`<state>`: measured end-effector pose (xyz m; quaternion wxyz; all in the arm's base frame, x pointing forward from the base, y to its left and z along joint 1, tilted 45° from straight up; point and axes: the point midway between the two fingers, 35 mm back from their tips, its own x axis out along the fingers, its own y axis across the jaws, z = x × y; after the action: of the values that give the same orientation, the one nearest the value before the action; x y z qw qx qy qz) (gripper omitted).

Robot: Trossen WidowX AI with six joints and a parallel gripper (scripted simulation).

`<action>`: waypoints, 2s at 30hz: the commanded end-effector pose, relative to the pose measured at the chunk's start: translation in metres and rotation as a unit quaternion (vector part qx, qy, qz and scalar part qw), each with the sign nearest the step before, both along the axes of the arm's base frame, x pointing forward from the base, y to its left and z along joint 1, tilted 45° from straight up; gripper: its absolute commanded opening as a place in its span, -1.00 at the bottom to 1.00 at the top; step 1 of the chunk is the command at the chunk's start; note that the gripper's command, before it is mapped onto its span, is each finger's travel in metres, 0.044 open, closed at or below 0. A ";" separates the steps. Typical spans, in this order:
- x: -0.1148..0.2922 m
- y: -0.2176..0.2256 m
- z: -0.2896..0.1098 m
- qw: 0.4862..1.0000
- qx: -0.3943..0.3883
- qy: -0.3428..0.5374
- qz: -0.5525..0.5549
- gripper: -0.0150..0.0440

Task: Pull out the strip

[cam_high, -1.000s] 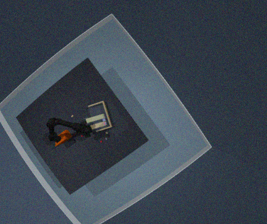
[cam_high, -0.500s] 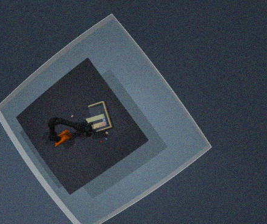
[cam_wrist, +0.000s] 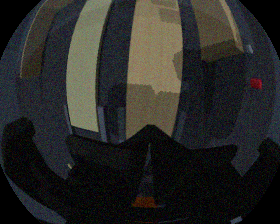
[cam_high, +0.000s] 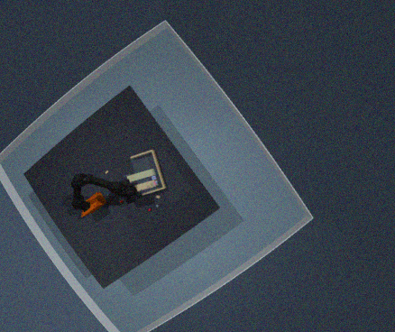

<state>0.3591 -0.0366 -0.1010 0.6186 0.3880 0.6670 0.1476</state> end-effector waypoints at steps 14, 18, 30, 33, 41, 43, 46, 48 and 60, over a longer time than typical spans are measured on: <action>0.000 0.002 -0.001 1.000 0.002 0.001 -0.002 -0.49; 0.000 0.002 -0.001 1.000 0.002 0.001 -0.002 -0.49; 0.000 0.003 -0.002 1.000 0.002 0.001 -0.002 -0.49; 0.000 0.003 -0.002 1.000 0.002 0.001 -0.002 -0.49; 0.001 0.003 -0.003 1.000 0.002 0.001 -0.002 -0.49; 0.001 0.004 -0.003 1.000 0.002 0.001 -0.002 -0.49; 0.001 0.004 -0.003 1.000 0.002 0.001 -0.002 -0.49; 0.001 0.004 -0.003 1.000 0.002 0.001 -0.002 -0.49; -0.002 0.005 -0.004 1.000 0.002 0.001 -0.002 -0.49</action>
<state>0.3595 -0.0361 -0.1033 0.6189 0.3912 0.6655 0.1451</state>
